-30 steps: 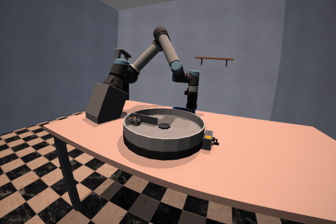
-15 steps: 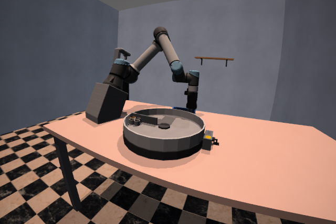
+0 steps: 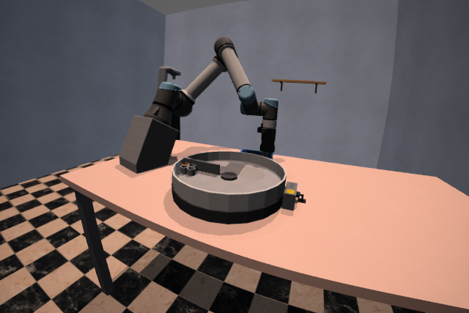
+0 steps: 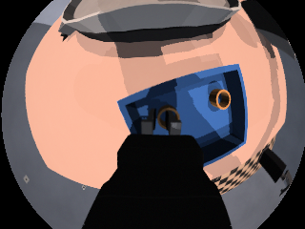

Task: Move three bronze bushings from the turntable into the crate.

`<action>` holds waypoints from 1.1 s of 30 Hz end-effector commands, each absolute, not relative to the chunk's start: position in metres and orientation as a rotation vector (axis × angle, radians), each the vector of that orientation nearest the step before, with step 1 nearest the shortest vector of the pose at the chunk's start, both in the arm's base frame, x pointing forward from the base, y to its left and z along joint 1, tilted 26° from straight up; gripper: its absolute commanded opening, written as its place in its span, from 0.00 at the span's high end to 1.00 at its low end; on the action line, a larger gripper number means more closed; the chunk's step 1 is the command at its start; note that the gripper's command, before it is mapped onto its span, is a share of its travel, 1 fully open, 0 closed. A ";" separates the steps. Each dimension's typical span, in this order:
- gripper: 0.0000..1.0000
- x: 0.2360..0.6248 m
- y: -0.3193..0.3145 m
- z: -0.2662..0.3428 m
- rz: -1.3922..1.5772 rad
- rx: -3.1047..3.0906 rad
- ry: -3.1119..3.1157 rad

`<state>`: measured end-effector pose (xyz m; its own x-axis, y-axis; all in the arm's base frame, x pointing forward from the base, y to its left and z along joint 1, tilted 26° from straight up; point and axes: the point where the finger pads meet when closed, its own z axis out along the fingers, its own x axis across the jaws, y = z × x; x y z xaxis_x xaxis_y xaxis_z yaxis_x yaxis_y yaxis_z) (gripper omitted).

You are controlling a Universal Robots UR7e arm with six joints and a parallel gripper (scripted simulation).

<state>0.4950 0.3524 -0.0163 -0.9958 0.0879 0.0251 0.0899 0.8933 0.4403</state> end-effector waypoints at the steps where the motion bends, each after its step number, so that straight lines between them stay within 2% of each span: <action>1: 0.58 0.495 0.352 -0.016 -0.711 -0.143 -3.054; 33: 0.58 0.495 0.350 -0.010 -0.711 -0.143 -3.054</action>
